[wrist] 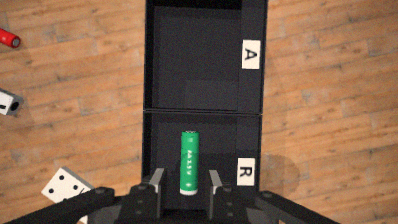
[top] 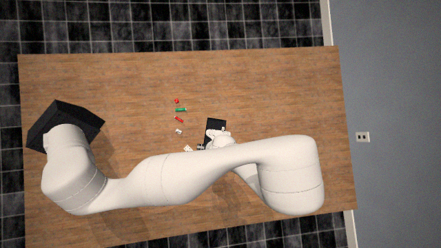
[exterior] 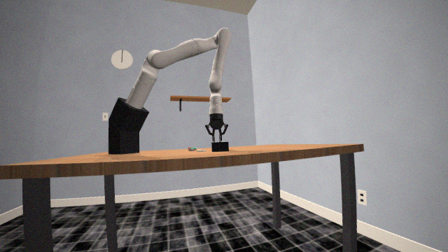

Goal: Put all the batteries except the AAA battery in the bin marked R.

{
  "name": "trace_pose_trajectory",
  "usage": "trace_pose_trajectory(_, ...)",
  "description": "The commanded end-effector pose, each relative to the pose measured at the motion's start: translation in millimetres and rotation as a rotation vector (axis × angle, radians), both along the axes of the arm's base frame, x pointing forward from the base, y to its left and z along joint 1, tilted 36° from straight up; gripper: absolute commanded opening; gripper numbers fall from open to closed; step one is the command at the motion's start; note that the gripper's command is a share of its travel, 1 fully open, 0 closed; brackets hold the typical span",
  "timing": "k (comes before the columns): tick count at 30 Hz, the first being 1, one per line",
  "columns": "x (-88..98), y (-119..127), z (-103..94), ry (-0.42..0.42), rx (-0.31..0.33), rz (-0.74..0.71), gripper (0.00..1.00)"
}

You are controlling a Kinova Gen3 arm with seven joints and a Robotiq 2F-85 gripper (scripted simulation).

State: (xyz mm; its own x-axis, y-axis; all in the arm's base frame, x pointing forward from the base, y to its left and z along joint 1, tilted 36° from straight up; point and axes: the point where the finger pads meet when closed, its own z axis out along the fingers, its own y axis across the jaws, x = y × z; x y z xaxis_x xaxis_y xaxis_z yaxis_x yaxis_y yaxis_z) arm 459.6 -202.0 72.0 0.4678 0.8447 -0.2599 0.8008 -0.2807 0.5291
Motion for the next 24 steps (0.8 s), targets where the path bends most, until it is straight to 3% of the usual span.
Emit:
trace_pose_trajectory(1,2.2,4.3,2.7,-0.005,0.001,0.008,0.29)
trace_pose_trajectory(8,-6.0,14.0,20.0,-0.005,0.001,0.008,0.29)
trace_pose_trajectory(24,-5.0,15.0,19.8,-0.005,0.001,0.008,0.29)
